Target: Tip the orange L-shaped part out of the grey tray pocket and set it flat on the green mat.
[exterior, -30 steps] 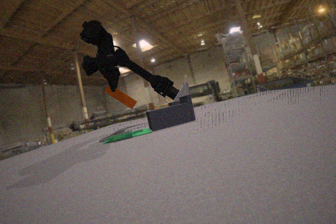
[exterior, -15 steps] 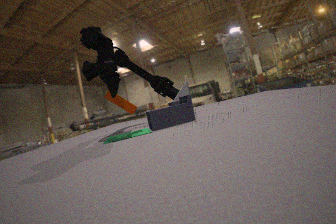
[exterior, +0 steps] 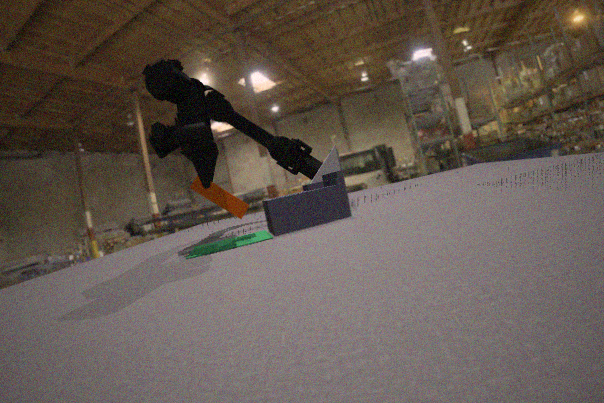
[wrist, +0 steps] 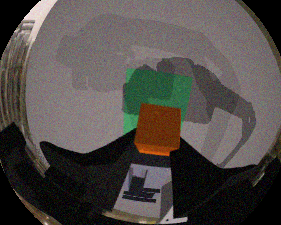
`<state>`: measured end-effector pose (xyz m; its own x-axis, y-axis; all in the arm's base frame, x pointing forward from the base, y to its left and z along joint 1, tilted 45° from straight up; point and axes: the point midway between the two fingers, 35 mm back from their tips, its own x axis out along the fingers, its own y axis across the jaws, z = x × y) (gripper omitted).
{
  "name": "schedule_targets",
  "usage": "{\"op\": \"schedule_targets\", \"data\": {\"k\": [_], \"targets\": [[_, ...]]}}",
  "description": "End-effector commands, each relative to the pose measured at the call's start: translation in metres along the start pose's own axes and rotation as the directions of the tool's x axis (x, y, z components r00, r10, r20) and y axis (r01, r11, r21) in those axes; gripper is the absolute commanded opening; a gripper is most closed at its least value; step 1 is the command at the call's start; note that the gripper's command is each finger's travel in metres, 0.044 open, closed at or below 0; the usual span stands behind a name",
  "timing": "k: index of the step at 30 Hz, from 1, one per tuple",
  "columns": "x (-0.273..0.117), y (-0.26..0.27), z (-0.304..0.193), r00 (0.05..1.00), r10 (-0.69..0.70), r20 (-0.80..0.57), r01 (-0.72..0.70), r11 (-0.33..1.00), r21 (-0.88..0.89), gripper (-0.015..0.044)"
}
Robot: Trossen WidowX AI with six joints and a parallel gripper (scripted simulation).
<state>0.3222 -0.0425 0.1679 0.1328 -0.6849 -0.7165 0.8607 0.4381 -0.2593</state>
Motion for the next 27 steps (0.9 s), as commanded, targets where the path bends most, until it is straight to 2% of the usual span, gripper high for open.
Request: {"op": "schedule_targets", "data": {"k": [1,27], "targets": [[0.007,-0.001,0.0,1.0,-0.002,0.005,0.002,1.0,-0.004,0.0],[0.038,-0.001,0.0,1.0,-0.002,0.008,0.002,1.0,-0.004,0.0]]}}
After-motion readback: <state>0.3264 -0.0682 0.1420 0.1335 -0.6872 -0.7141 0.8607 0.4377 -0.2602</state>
